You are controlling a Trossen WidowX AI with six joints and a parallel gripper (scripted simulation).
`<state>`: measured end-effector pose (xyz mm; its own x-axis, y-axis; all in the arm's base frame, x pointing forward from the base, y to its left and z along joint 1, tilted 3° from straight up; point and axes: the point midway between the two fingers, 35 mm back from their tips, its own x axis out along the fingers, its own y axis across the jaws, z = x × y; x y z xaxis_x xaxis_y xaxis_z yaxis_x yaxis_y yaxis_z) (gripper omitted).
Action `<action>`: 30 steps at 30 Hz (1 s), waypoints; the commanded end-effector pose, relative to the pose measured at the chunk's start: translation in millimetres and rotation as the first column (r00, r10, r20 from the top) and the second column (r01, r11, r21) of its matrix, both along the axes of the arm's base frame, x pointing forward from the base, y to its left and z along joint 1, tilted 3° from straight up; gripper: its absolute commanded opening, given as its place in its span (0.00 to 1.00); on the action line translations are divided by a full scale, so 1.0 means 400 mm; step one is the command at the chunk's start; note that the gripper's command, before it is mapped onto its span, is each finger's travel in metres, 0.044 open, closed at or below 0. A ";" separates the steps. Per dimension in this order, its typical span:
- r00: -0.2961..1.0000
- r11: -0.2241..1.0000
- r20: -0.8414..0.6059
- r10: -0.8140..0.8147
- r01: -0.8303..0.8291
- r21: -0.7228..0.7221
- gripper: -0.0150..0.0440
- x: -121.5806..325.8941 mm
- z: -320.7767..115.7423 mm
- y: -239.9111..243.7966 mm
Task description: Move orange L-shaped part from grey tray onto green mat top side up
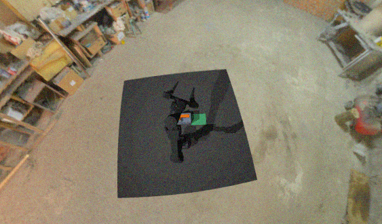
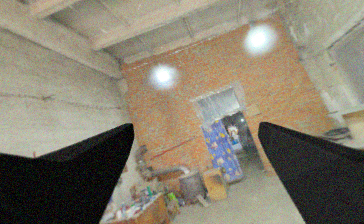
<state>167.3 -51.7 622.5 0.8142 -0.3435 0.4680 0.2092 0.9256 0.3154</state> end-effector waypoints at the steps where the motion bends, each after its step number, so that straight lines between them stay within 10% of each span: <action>1: 1.000 1.000 -0.025 0.006 -0.006 -0.002 0.89 0.018 -0.012 0.003; 9: 0.915 0.993 -0.391 0.102 -0.114 -0.008 0.56 0.252 -0.234 0.054; 20: 0.508 0.960 -0.834 0.216 -0.268 0.085 0.56 0.433 -0.658 0.160; 30: -0.120 0.920 -0.966 0.229 -0.296 0.256 0.56 0.372 -1.071 0.247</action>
<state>335.1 35.3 250.7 0.6445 -0.0046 -0.7646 0.0446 0.9985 0.0315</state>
